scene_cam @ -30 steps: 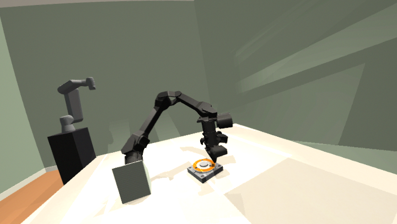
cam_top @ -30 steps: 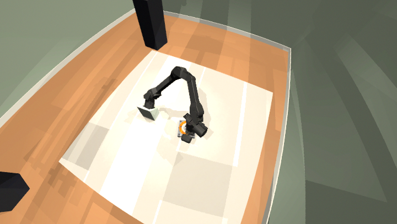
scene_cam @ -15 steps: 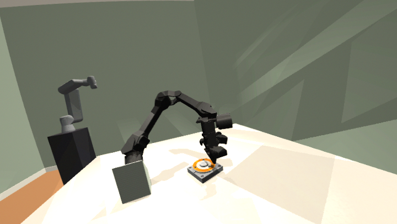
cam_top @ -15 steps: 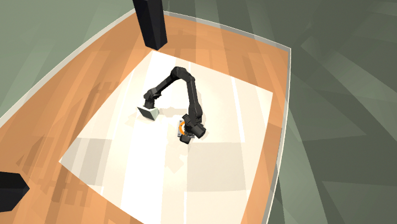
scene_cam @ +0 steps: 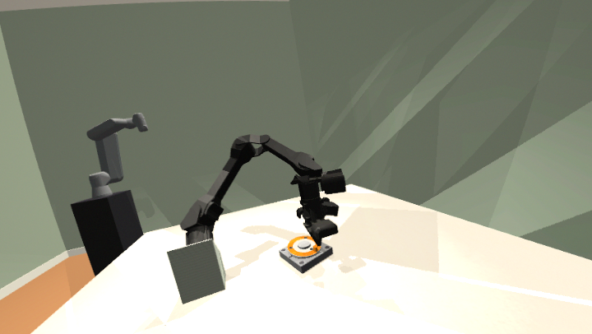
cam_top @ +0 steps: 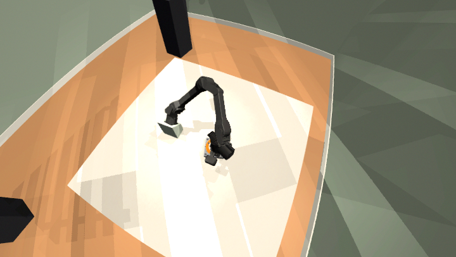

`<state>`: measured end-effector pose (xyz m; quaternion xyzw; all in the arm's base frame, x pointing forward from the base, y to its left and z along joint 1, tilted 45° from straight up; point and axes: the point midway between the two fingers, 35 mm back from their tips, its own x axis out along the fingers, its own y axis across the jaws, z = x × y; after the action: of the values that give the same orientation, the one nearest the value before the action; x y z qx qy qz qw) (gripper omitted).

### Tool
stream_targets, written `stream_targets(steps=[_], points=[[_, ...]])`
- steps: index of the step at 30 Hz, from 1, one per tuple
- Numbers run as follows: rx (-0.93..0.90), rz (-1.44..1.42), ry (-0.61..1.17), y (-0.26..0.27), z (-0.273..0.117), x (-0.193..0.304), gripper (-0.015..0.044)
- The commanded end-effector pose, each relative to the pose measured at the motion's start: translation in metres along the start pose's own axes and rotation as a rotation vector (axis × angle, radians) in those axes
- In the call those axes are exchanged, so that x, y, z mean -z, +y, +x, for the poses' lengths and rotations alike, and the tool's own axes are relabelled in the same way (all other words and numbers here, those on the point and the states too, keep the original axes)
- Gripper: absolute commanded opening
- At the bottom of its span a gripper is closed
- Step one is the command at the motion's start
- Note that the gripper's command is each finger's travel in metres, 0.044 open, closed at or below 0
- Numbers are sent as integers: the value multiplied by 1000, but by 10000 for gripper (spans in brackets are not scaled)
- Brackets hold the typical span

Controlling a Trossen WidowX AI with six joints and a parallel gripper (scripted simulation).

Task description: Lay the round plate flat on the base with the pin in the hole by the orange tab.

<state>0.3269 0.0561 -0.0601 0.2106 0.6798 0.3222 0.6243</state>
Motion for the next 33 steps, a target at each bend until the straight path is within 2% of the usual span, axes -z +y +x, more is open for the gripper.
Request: stream_targets(steps=[1,33], points=[[2,8,15,-3,3,7,0],[2,9,16,-13,2,32,0]])
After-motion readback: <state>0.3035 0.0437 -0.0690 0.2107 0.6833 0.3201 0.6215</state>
